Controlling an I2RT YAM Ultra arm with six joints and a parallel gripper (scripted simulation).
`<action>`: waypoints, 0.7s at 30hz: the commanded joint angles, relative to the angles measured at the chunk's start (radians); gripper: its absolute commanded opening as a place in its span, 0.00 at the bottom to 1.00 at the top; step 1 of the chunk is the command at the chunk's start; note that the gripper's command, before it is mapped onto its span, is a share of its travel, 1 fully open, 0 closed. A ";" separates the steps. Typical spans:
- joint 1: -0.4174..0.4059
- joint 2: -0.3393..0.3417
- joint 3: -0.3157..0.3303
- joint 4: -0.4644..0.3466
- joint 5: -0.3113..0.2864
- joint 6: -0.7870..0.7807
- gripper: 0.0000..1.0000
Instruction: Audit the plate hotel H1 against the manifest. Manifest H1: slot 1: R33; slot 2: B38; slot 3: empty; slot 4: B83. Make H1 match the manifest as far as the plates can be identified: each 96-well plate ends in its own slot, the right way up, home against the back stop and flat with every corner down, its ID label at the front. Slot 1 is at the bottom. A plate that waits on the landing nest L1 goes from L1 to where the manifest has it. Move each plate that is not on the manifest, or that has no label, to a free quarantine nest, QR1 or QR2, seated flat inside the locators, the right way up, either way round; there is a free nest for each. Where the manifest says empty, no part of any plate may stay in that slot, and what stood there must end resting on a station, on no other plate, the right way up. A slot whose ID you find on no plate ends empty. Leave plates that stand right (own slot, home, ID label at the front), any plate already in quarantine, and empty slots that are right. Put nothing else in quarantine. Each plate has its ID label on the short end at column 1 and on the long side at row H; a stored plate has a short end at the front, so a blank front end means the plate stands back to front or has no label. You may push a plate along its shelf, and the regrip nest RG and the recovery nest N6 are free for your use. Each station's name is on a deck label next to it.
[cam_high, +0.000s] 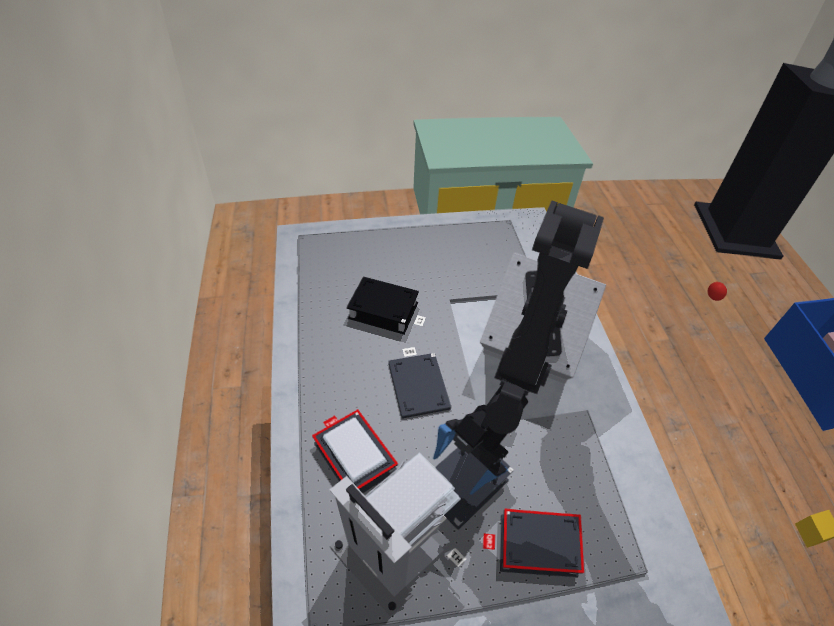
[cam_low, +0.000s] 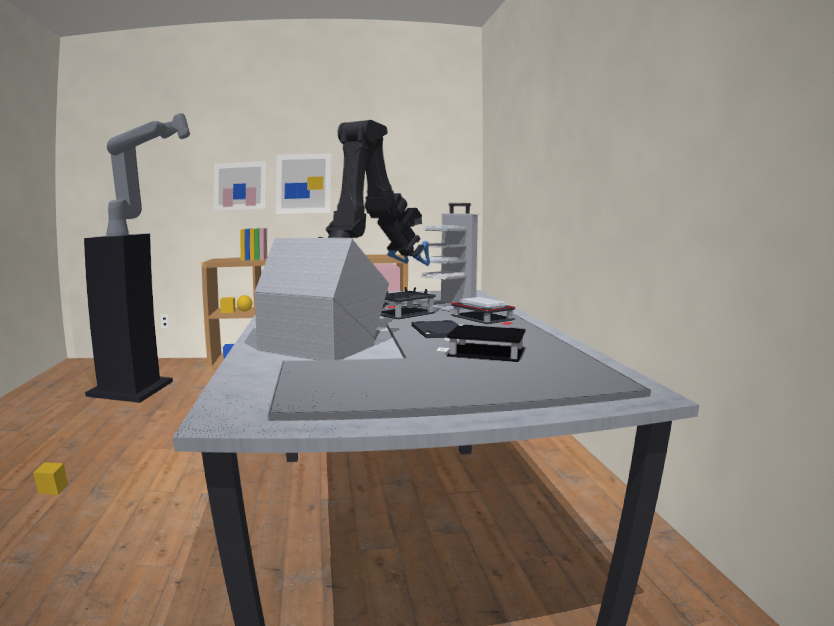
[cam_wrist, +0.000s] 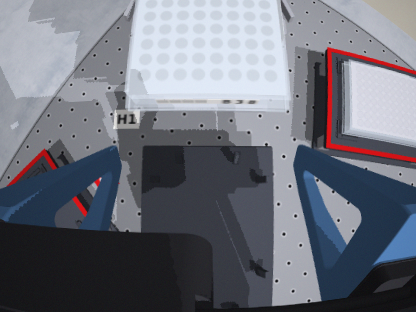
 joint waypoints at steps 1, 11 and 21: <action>0.016 -0.042 -0.024 0.021 0.023 0.007 1.00; 0.048 -0.095 -0.083 0.023 0.054 0.017 1.00; 0.078 -0.139 -0.128 0.012 0.083 0.024 1.00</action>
